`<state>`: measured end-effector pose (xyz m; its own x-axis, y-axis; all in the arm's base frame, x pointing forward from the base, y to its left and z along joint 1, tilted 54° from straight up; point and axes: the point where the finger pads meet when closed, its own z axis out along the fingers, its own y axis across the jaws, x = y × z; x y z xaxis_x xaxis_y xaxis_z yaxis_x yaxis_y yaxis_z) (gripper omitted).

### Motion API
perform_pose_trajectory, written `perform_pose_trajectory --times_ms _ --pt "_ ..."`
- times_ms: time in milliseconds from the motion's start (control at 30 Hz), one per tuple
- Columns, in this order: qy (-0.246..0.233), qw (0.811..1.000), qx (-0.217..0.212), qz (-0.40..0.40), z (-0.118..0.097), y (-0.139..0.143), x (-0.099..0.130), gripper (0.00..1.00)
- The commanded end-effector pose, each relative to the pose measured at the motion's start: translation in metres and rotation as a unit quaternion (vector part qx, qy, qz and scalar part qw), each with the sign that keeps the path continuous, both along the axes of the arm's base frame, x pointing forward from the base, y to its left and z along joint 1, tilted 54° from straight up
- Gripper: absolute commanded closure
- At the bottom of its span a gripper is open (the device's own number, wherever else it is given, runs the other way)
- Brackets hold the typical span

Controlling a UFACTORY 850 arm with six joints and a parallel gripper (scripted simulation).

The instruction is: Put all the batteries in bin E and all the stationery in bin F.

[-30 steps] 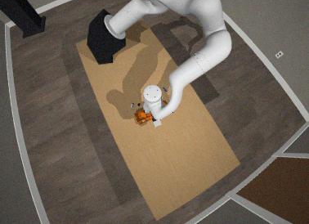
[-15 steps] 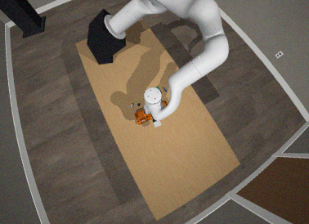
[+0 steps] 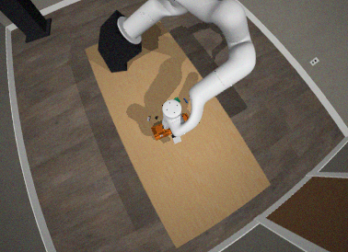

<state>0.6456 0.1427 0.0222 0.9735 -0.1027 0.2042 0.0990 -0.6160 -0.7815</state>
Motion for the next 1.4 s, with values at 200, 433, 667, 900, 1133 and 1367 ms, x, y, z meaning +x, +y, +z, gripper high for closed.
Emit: perform_pose_trajectory --times_ms 200,433,667,900,1133,1367 --pt "0.0 1.0 0.0 0.0 0.0005 -0.0006 0.0006 0.93" --pt "0.0 1.0 0.0 0.0 0.0004 -0.0006 0.0005 0.93" --pt "0.0 1.0 0.0 0.0 0.0005 -0.0006 0.0005 0.93" --pt "0.0 1.0 0.0 0.0 0.0005 -0.0006 0.0005 0.93" --pt "0.0 1.0 0.0 0.0 0.0005 -0.0006 0.0005 0.93" --pt "0.0 1.0 0.0 0.0 0.0035 -0.0046 -0.0006 0.93"
